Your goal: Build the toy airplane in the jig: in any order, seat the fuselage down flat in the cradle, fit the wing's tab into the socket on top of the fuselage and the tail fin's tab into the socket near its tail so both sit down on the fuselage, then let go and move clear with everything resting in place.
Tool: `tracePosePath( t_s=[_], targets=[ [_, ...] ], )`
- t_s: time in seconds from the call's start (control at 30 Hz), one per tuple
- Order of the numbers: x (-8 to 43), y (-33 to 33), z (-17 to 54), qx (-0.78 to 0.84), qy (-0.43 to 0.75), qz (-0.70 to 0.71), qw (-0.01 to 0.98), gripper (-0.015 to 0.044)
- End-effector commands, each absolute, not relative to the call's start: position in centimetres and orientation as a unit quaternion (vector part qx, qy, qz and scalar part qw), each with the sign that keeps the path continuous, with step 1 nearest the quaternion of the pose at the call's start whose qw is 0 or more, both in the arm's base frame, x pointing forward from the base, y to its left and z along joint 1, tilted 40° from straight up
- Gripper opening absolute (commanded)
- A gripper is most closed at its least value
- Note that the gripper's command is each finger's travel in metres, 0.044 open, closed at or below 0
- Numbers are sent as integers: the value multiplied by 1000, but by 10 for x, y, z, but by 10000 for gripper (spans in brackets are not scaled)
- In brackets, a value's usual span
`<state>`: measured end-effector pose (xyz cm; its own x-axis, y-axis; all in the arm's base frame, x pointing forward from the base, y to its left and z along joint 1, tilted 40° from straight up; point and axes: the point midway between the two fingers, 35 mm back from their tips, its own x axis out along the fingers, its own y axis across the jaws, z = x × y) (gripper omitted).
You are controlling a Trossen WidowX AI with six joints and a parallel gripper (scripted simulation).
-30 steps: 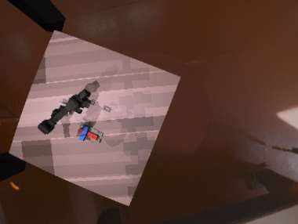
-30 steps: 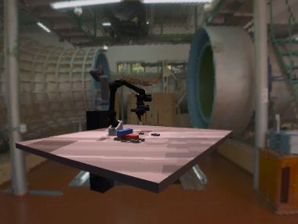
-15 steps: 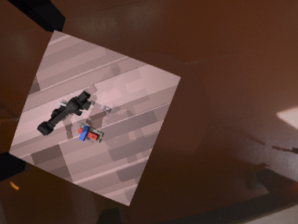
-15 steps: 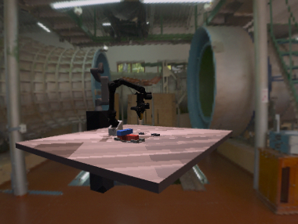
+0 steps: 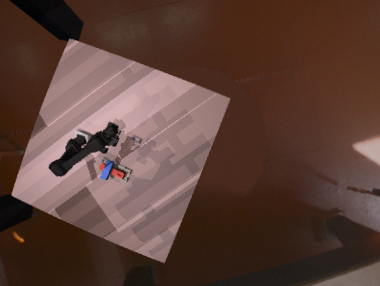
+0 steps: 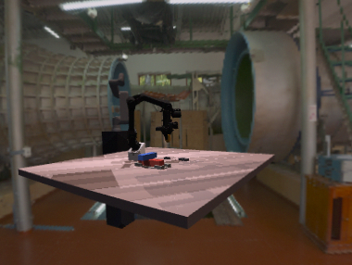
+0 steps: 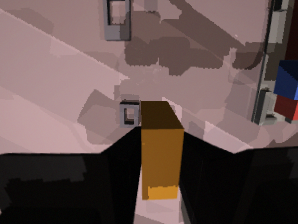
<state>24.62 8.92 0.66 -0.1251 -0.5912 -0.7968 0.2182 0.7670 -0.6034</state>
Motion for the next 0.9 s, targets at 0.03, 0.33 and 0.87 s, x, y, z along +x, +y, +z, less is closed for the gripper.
tracePosePath(
  t_s=[0.03,0.33,0.87],
  targets=[
    [256,83,13,-134,680,-306,653,0],
    [270,65,22,-134,681,-299,655,0],
    [290,31,38,-133,683,-290,657,0]
  ],
)
